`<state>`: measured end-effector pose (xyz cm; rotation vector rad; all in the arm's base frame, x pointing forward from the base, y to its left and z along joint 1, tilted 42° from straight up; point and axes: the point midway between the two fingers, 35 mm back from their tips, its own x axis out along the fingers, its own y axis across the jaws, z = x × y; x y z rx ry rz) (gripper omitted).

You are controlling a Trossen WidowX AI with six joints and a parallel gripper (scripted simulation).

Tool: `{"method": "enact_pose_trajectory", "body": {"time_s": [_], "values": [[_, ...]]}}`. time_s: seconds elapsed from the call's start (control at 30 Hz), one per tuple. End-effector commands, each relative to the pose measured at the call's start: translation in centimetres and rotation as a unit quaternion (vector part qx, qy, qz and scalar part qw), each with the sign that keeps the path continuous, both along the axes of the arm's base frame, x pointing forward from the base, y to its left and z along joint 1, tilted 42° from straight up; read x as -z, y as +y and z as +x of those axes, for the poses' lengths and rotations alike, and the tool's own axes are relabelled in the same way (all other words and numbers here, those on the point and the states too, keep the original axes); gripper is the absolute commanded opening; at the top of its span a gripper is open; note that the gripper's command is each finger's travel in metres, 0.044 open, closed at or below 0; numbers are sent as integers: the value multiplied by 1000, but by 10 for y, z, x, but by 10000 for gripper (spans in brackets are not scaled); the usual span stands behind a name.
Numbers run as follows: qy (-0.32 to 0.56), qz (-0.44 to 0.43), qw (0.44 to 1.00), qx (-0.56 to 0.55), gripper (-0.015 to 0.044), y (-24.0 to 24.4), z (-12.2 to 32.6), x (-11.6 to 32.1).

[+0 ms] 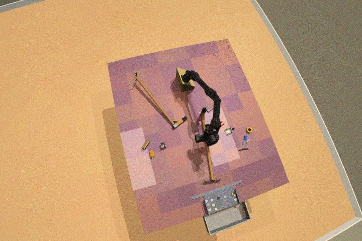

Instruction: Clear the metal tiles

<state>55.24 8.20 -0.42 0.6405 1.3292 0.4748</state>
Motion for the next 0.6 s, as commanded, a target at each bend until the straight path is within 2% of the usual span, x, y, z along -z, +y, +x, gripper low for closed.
{"method": "enact_pose_trajectory", "body": {"time_s": [0.0, 0.23, 0.57], "values": [[-18, 7, 1000, 21, 263, -19, 2, -23], [-37, 14, 998, 45, 440, -42, 0, -49], [-66, 24, 994, 78, 440, -74, -8, -84]]}}
